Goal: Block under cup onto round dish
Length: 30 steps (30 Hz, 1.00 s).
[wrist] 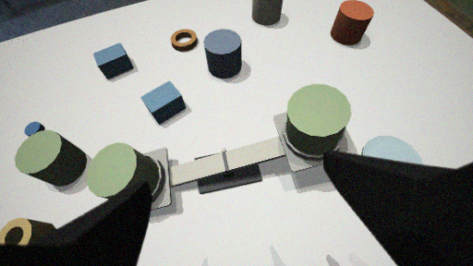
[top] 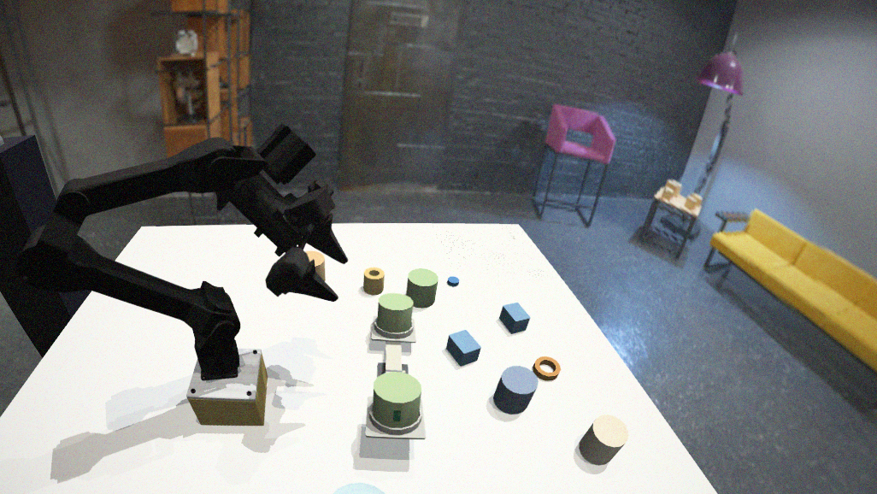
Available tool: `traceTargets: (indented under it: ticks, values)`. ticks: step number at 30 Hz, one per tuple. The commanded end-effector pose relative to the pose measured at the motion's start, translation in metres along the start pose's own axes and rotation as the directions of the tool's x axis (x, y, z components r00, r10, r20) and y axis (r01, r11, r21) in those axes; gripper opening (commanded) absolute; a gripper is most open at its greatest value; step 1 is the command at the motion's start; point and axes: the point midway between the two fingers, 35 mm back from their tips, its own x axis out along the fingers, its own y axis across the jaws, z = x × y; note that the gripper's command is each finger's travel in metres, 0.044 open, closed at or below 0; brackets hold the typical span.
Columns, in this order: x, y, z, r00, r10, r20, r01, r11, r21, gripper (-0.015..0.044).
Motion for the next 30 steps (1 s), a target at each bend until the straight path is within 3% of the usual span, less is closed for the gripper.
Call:
traceTargets:
  ticks: [1,5,14,30]
  values:
    - [0.0,0.002,-0.008,1.0,0.012,-0.009,-0.012,0.999,-0.044,0.044]
    - [0.001,0.004,-0.007,1.0,0.012,-0.017,-0.013,0.998,-0.062,0.044]
    - [0.015,0.026,0.006,0.992,0.004,-0.126,-0.042,0.952,-0.304,0.044]
    - [0.052,0.067,0.019,0.941,-0.003,-0.338,-0.228,0.732,-0.643,0.044]
